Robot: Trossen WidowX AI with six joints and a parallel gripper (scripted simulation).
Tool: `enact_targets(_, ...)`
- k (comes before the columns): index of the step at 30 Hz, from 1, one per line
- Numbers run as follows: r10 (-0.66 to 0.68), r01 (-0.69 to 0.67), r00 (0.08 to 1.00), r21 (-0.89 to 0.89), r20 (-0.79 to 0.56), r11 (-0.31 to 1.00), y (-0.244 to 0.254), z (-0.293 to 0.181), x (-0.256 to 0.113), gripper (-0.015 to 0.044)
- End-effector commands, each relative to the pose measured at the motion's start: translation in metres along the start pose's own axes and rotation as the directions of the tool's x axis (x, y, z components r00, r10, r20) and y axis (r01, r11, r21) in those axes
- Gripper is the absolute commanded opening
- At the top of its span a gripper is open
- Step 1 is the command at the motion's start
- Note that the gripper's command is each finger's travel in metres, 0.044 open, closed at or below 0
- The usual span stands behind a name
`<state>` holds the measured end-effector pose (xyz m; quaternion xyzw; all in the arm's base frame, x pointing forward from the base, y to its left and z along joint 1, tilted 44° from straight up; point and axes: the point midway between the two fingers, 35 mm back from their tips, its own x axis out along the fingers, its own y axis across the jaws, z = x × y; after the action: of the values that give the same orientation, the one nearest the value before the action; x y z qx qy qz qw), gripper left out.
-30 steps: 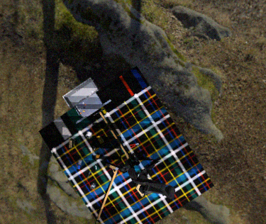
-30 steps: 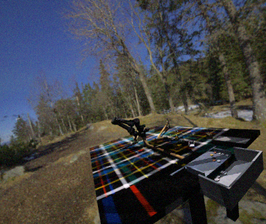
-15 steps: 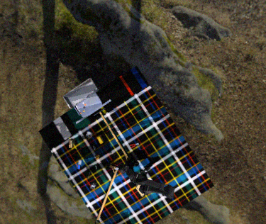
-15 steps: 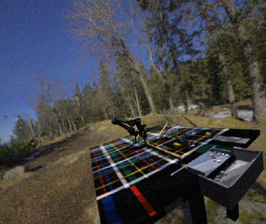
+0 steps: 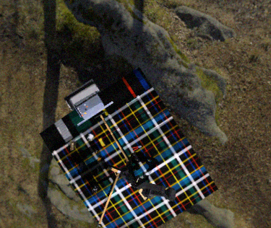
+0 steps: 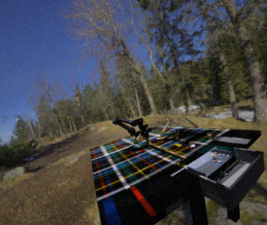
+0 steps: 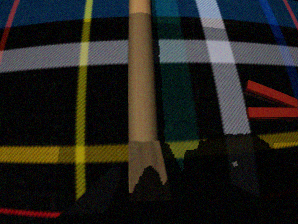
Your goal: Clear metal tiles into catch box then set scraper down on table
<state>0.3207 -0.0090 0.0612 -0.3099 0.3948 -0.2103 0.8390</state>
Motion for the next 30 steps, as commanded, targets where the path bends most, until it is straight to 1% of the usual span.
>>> enact_targets(1, 0.012, -0.012, 1.000, -0.004, 0.006, 1.000, 0.008, 0.003, -0.001, 0.0000)
enact_targets(30, 0.014, -0.014, 1.000, -0.006, 0.006, 1.000, 0.046, -0.002, -0.005, 0.0000)
